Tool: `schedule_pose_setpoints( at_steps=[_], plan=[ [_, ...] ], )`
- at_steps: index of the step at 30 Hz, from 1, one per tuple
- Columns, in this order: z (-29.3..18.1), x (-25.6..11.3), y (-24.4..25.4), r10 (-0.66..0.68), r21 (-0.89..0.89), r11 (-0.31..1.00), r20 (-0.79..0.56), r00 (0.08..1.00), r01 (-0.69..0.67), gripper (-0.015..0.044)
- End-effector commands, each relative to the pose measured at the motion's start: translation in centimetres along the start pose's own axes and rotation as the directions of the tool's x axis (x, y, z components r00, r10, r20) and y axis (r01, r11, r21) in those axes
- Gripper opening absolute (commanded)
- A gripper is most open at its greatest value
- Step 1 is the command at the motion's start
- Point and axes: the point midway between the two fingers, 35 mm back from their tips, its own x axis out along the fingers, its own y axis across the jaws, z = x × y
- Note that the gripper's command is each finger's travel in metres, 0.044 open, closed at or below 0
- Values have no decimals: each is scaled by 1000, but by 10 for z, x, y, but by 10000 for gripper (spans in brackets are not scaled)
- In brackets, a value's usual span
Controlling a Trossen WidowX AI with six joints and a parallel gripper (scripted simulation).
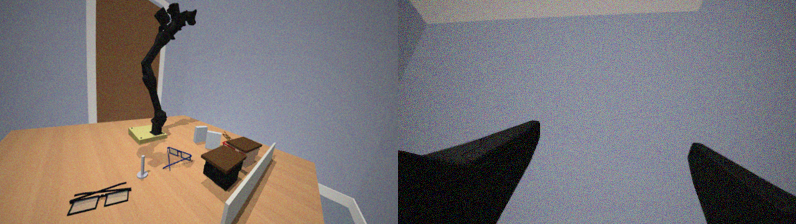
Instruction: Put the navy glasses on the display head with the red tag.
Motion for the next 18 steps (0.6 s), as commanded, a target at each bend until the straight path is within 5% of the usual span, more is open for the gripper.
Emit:
schedule_pose_setpoints(
  at_steps=[1,8,18],
  plan=[
    [0,0,0,0,0,1000,0,1000,0,426],
    [0,0,0,0,0,1000,0,1000,0,440],
    [-78,11,-54,-210,-208,963,-166,963,174,200]
  ],
)
